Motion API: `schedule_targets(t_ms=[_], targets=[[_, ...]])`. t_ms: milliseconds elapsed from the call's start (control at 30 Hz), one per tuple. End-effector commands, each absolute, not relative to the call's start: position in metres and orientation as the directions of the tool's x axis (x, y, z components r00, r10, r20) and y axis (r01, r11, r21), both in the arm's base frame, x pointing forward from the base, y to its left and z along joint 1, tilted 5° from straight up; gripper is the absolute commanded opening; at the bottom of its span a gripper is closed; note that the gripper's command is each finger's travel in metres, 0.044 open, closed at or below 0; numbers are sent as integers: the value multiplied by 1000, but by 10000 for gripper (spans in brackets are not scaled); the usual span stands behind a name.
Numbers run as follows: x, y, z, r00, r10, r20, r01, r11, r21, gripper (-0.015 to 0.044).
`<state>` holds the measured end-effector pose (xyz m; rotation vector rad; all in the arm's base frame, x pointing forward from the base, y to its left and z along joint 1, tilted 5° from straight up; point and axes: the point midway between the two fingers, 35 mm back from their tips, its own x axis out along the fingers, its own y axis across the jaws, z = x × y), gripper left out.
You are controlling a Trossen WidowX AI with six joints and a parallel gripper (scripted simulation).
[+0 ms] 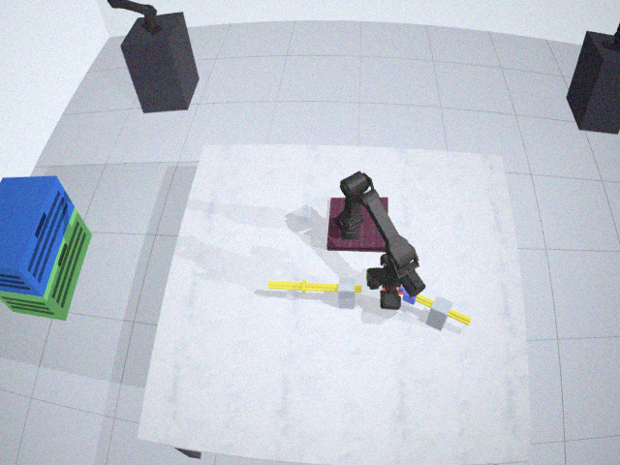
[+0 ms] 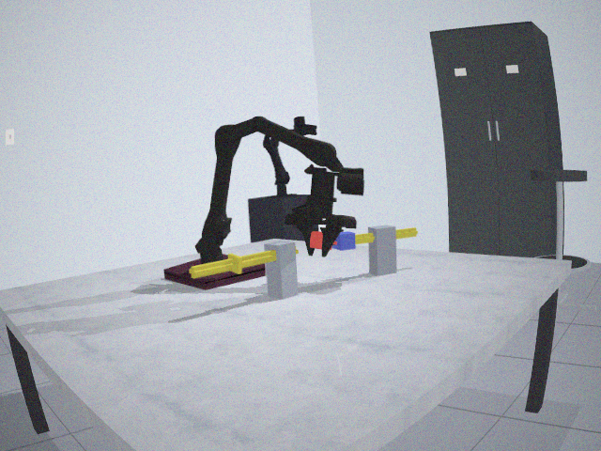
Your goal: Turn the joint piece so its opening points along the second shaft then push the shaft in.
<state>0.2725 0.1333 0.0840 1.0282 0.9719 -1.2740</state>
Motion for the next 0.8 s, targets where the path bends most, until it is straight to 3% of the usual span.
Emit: schedule_targets(t_ms=[0, 533, 600, 767], targets=[[273, 133, 84, 60, -266, -962, 998, 21, 56, 182], [273, 133, 84, 60, -266, -962, 998, 21, 56, 182], [272, 133, 84, 60, -267, -962, 998, 19, 57, 147], [272, 133, 84, 60, -267, -962, 998, 19, 57, 147]])
